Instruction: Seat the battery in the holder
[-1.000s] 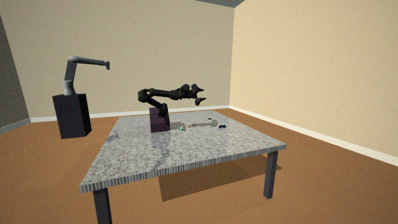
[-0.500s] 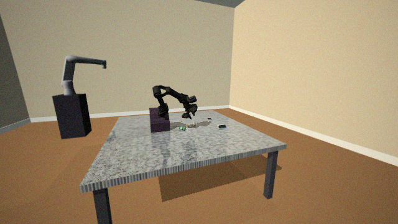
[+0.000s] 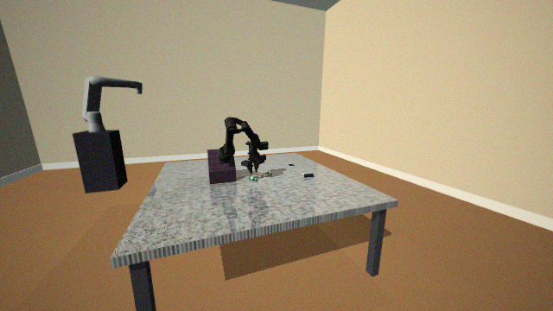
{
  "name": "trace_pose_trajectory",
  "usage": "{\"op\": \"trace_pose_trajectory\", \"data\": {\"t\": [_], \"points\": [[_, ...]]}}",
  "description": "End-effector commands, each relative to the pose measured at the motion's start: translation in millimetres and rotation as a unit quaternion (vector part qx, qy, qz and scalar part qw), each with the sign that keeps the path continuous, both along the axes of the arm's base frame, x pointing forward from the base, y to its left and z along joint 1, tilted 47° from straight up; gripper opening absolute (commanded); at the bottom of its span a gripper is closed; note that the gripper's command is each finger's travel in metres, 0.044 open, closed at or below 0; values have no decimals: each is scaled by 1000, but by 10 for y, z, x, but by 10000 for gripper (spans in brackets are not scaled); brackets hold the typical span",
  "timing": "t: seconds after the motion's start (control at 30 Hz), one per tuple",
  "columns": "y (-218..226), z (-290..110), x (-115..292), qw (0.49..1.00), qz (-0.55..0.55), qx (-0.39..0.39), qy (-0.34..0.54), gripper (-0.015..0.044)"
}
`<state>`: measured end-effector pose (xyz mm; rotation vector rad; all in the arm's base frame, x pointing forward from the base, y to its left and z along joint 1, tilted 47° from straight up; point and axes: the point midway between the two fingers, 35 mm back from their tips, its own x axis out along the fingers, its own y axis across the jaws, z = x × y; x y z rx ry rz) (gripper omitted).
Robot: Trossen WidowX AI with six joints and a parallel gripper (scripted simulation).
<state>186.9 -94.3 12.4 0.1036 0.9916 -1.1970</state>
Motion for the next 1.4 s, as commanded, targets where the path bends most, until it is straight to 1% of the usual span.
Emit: {"op": "trace_pose_trajectory", "data": {"t": [0.0, 0.93, 1.07, 1.37], "points": [[-42, -53, -24, 1000, 0, -3, 9, 243], [-356, -326, -39, 1000, 0, -6, 9, 243], [-356, -326, -39, 1000, 0, -6, 9, 138], [-356, -326, -39, 1000, 0, -6, 9, 80]]}}
